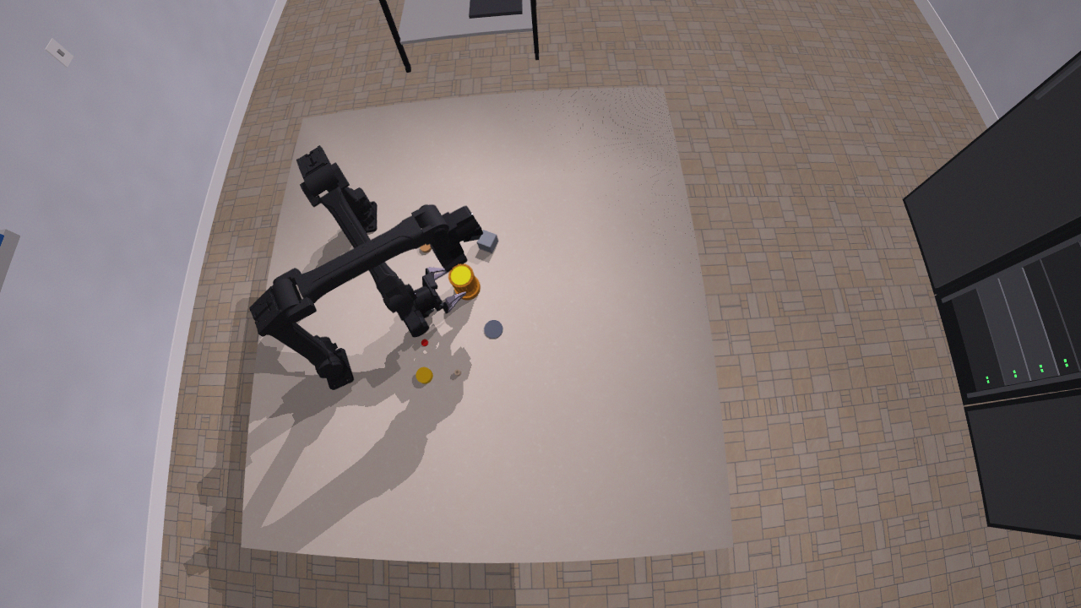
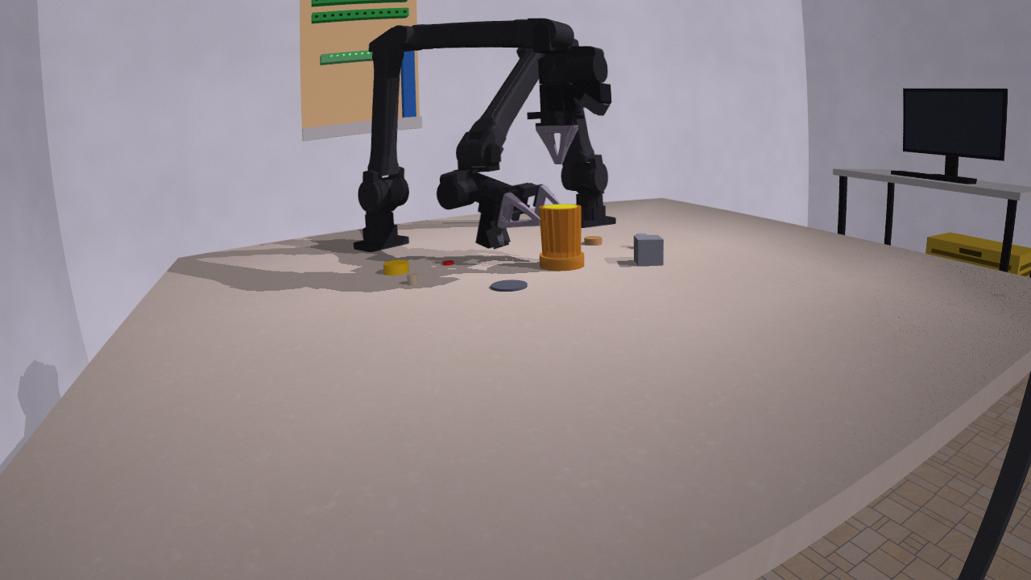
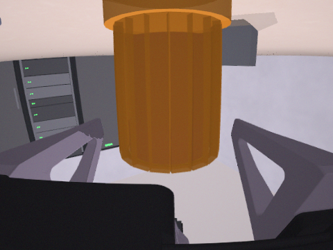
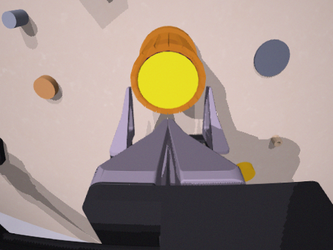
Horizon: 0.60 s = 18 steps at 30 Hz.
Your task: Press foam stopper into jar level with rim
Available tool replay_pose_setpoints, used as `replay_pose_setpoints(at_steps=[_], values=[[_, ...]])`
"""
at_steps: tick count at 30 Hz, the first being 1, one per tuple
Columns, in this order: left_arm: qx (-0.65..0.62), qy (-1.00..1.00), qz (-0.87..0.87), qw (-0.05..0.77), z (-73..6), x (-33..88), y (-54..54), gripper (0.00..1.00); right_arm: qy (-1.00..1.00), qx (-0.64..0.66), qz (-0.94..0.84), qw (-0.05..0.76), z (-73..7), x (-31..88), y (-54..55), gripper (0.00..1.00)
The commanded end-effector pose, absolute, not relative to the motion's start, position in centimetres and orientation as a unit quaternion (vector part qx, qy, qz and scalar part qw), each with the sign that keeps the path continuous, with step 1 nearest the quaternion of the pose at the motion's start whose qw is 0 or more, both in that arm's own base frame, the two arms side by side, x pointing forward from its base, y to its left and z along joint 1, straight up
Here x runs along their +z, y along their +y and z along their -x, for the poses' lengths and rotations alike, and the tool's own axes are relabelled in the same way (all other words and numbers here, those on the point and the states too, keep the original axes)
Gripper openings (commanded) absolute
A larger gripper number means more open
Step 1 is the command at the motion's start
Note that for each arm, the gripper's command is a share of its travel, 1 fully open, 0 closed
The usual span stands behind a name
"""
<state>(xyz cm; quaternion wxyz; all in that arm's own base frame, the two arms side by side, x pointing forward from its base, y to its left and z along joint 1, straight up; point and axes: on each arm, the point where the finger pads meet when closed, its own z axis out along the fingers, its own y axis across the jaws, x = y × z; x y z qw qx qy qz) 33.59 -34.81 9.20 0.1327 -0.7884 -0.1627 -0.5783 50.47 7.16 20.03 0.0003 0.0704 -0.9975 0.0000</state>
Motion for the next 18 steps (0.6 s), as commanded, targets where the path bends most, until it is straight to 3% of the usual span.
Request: replay_pose_setpoints(at_steps=[1, 18], values=[[-0.581, -0.179, 0.785, 0.115, -33.1, 10.0, -36.9, 0.98, -0.997, -0.001, -0.070, -0.012, -51.0, 20.5, 6.9, 0.00], [-0.581, -0.180, 0.785, 0.118, -29.7, 11.1, -38.4, 0.98, -0.997, -0.001, -0.070, -0.012, -51.0, 20.5, 6.9, 0.00]])
